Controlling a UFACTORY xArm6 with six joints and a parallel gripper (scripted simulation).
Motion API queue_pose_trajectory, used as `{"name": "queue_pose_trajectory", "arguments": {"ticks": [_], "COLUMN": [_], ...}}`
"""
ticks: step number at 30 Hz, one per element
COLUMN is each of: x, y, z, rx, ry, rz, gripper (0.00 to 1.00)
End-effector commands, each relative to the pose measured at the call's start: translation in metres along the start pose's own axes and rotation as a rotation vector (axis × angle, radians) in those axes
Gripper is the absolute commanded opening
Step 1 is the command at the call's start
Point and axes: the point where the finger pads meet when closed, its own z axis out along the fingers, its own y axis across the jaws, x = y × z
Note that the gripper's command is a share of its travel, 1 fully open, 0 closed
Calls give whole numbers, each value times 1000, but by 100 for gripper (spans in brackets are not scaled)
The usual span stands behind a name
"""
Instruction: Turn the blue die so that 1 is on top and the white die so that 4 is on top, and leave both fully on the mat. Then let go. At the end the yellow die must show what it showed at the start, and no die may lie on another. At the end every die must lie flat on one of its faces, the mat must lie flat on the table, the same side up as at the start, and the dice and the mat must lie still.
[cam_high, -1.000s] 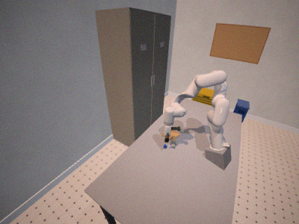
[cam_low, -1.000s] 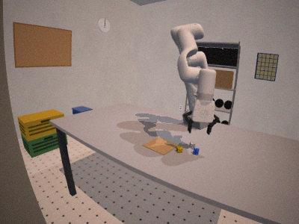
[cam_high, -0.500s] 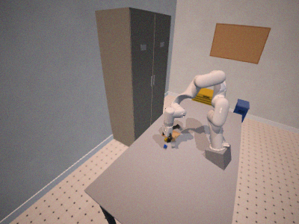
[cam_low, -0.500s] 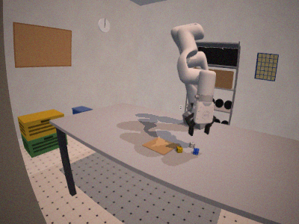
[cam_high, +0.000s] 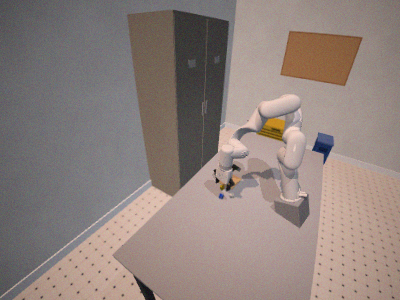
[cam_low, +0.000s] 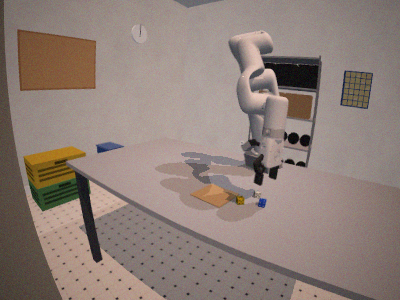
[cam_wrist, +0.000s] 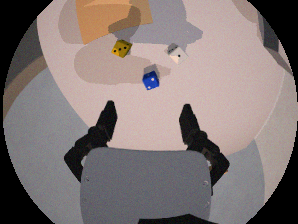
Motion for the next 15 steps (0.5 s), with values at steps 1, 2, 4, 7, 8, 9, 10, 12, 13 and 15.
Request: {"name": "queue_pose_trajectory", "arguments": {"ticks": [1,2,4,7,8,9,10,12,13,15], "x": [-1,-1,0,0,0,0,0,0,0,0], "y": [-1,-1,-1,-1,-1,-1,-1,-1,-1,0], "z": [1,2,3,4,4,5,5,6,6,6], "rx": [-16,-16,-16,-16,-15,-15,-15,-15,-15,-15], "ry": [-11,-11,-12,-13,-13,-13,-14,-14,-14,-14], "rz": [-157,-195,-244,-315,-345,-372,-395,-430,-430,-443], "gripper": [100,100,100,100,100,100,100,100,100,100]}}
